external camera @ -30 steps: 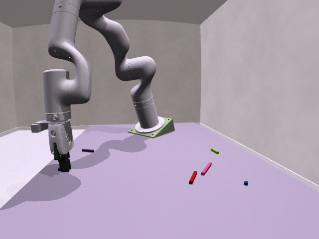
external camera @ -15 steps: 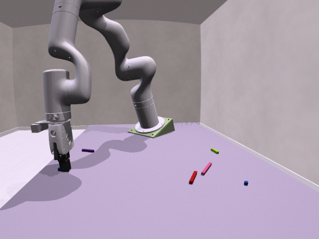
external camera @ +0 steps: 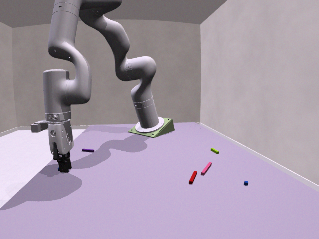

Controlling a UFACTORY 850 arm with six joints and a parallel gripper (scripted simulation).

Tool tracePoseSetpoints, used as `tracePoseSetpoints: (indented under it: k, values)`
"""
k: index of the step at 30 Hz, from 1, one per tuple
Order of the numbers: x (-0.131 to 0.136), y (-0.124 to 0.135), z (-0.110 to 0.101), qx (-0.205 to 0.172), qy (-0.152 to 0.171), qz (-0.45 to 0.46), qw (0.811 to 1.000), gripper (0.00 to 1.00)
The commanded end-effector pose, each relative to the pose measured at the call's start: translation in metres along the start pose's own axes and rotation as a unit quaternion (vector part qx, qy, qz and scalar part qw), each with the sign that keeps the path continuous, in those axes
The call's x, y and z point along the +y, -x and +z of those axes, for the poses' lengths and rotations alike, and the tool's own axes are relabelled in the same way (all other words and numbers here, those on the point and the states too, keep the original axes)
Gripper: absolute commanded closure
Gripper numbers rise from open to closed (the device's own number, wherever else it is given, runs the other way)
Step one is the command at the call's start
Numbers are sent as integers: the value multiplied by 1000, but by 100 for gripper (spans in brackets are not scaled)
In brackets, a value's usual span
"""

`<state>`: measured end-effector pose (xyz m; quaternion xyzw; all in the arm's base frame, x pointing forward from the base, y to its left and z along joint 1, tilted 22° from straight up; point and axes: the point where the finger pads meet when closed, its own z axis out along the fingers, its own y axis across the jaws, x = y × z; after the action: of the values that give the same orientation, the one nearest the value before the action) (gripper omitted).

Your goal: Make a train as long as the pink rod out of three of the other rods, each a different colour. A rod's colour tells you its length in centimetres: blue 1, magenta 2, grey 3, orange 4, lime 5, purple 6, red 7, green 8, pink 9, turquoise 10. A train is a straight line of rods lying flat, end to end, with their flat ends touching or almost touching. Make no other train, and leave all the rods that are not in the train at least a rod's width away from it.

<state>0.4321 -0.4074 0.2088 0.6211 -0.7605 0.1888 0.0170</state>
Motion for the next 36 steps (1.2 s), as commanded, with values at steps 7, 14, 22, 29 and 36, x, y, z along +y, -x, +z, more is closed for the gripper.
tracePoseSetpoints:
  k: [7,14,22,29,36]
  values:
    - [-1,0,-1,0,-1,0,1000,76]
    - [-1,0,-2,0,-1,0,1000,76]
    - [-1,0,-19,0,-1,0,1000,76]
    - [-1,0,-52,0,-1,0,1000,76]
    - [-1,0,-85,0,-1,0,1000,76]
